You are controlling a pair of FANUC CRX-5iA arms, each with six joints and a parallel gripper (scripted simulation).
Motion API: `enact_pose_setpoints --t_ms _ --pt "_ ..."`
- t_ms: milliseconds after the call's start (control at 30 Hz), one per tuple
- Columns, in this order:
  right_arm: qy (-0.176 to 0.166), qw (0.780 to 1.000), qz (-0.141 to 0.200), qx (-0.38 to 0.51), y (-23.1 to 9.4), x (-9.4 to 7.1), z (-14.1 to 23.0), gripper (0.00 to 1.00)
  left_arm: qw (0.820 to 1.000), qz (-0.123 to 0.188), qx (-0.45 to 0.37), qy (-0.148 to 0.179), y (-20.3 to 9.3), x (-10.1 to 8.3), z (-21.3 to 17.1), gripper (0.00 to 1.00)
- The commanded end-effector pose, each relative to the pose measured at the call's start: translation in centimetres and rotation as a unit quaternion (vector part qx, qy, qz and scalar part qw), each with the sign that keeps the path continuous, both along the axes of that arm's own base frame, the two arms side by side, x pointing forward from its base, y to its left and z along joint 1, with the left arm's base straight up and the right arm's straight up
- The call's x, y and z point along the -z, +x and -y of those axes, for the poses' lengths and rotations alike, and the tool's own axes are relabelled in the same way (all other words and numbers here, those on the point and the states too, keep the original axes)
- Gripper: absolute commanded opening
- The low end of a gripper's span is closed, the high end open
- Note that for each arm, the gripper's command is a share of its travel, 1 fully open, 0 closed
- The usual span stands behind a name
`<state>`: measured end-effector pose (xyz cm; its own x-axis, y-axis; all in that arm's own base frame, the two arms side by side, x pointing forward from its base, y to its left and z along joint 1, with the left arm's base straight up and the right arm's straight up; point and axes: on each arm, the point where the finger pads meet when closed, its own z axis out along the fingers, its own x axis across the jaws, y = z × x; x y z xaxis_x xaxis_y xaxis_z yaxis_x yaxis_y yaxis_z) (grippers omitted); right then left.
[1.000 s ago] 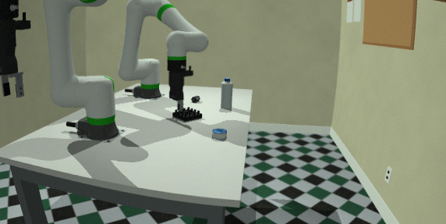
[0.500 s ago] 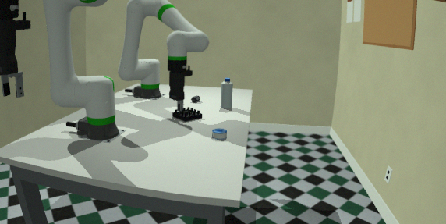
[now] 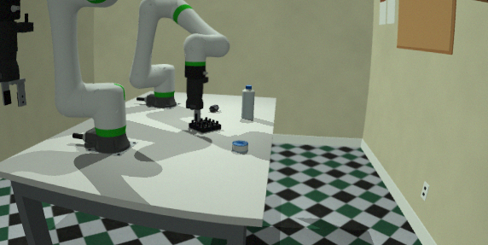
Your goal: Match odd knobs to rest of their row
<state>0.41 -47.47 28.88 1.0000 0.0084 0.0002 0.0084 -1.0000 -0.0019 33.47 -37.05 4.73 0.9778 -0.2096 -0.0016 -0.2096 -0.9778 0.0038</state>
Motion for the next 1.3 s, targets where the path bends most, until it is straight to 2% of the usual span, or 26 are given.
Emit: enact_pose_setpoints --t_ms 0,233,467,533,1033,1100,1267 --pt "-0.001 1.0 0.0 0.0 -0.01 -0.08 0.02 1.0 0.999 0.002 -0.034 0.001 0.04 -0.09 0.05 0.3" --pt "-0.001 1.0 0.0 0.0 -0.01 -0.08 0.02 1.0 0.992 0.001 -0.124 0.001 0.04 -0.09 0.05 0.3" --pt "-0.001 1.0 0.0 0.0 -0.01 -0.08 0.02 1.0 0.976 0.001 -0.217 0.001 0.04 -0.09 0.05 0.3" --pt "-0.001 1.0 0.0 0.0 -0.01 -0.08 0.02 1.0 0.976 0.001 -0.217 0.001 0.04 -0.09 0.05 0.3" --pt "-0.001 1.0 0.0 0.0 -0.01 -0.08 0.02 1.0 0.917 0.001 -0.398 0.001 0.04 -0.09 0.05 0.3" --pt "-0.001 1.0 0.0 0.0 -0.01 -0.08 0.02 1.0 0.917 0.001 -0.398 0.001 0.04 -0.09 0.05 0.3" --pt "-0.001 1.0 0.0 0.0 -0.01 -0.08 0.02 1.0 0.895 0.0 -0.446 0.001 0.04 -0.09 0.05 0.3"
